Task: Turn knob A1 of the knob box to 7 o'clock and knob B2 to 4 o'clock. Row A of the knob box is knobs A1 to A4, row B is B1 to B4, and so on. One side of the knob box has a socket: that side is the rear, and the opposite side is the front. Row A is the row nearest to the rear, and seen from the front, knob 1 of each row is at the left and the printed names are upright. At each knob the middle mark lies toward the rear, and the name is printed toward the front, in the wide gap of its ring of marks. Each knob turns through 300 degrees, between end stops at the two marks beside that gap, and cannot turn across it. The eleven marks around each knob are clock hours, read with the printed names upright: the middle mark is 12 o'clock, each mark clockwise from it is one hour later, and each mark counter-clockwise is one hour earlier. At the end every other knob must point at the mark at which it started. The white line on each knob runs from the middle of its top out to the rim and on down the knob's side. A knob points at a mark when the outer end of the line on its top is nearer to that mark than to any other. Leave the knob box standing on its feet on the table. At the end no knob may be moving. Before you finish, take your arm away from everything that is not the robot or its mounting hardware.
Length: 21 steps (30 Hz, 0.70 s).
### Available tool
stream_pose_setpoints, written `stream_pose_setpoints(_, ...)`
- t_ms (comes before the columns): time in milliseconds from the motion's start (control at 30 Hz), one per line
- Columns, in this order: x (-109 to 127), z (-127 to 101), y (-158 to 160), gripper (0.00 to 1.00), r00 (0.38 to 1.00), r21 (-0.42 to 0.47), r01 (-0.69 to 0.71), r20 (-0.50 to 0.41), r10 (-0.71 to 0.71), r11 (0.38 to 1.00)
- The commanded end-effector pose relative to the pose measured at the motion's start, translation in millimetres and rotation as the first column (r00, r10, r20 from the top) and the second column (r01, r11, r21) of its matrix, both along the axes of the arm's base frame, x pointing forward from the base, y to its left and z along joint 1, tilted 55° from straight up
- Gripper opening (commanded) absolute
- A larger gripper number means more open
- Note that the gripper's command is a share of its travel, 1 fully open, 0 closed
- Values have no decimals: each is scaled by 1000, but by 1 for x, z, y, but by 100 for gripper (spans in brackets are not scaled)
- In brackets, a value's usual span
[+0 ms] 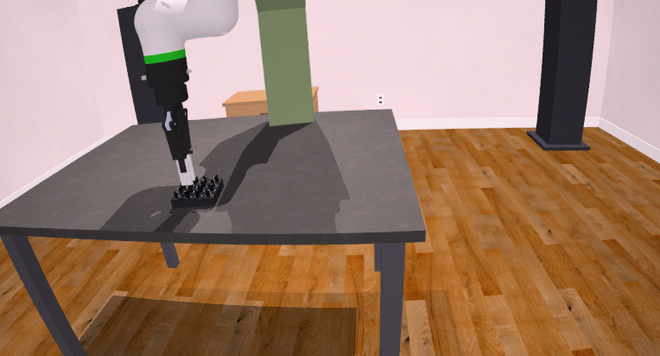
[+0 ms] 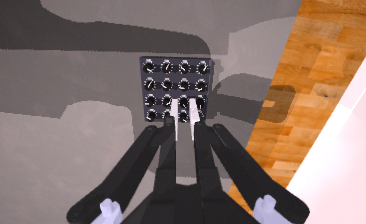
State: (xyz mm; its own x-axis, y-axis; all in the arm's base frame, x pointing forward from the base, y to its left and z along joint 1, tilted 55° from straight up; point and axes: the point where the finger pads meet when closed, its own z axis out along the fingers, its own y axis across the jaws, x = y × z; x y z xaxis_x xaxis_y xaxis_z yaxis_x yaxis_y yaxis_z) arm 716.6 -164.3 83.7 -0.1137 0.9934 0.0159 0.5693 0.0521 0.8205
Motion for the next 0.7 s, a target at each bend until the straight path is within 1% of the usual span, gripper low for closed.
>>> stream_pose_setpoints(0,1,-1,0,12,1000,0,0,0,0,1000)
stream_pose_setpoints(667,4,-2,0,12,1000,0,0,0,0,1000)
